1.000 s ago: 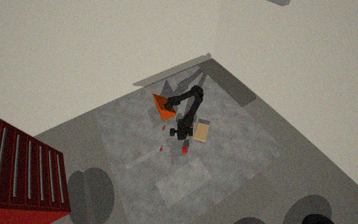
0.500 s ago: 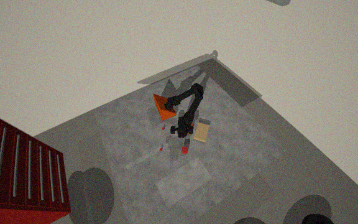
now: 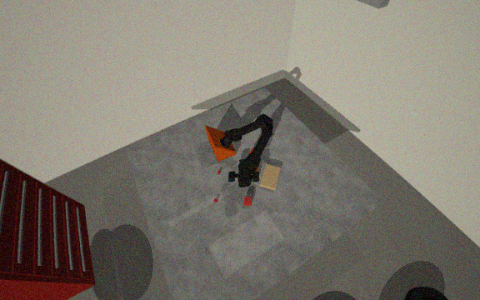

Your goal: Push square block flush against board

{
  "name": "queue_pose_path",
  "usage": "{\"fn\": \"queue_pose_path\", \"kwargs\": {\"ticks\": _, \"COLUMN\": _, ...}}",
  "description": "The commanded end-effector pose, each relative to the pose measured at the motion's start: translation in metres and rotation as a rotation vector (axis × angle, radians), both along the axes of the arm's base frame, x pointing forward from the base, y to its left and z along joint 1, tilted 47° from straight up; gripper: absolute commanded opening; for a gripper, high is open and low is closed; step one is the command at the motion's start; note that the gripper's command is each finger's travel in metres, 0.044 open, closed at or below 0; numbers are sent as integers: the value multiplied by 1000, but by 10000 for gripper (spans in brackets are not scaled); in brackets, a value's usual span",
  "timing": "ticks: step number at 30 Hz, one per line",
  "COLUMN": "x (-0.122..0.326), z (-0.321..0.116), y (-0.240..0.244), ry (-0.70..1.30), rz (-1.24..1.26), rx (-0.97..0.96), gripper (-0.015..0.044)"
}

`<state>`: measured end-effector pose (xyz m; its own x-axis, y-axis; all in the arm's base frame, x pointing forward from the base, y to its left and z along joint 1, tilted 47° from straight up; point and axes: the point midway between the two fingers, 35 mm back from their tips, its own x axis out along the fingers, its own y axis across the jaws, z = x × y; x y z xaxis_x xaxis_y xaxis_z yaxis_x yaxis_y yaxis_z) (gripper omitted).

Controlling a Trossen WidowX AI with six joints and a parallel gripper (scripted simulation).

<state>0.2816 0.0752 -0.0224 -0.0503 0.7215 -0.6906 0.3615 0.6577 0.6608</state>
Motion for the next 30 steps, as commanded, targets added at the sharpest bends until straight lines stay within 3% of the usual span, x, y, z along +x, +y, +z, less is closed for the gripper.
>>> {"fn": "queue_pose_path", "kwargs": {"ticks": 1, "x": 7, "z": -1, "y": -2, "ry": -4, "rz": -1, "rx": 4, "gripper": 0}}
{"fn": "queue_pose_path", "kwargs": {"ticks": 17, "x": 29, "z": -10, "y": -7, "ry": -6, "rz": -1, "rx": 4, "gripper": 0}}
{"fn": "queue_pose_path", "kwargs": {"ticks": 23, "x": 27, "z": 29, "y": -47, "ry": -5, "rz": -1, "rx": 2, "gripper": 0}}
{"fn": "queue_pose_path", "kwargs": {"ticks": 30, "x": 21, "z": 43, "y": -36, "ry": 8, "rz": -13, "rx": -3, "gripper": 0}}
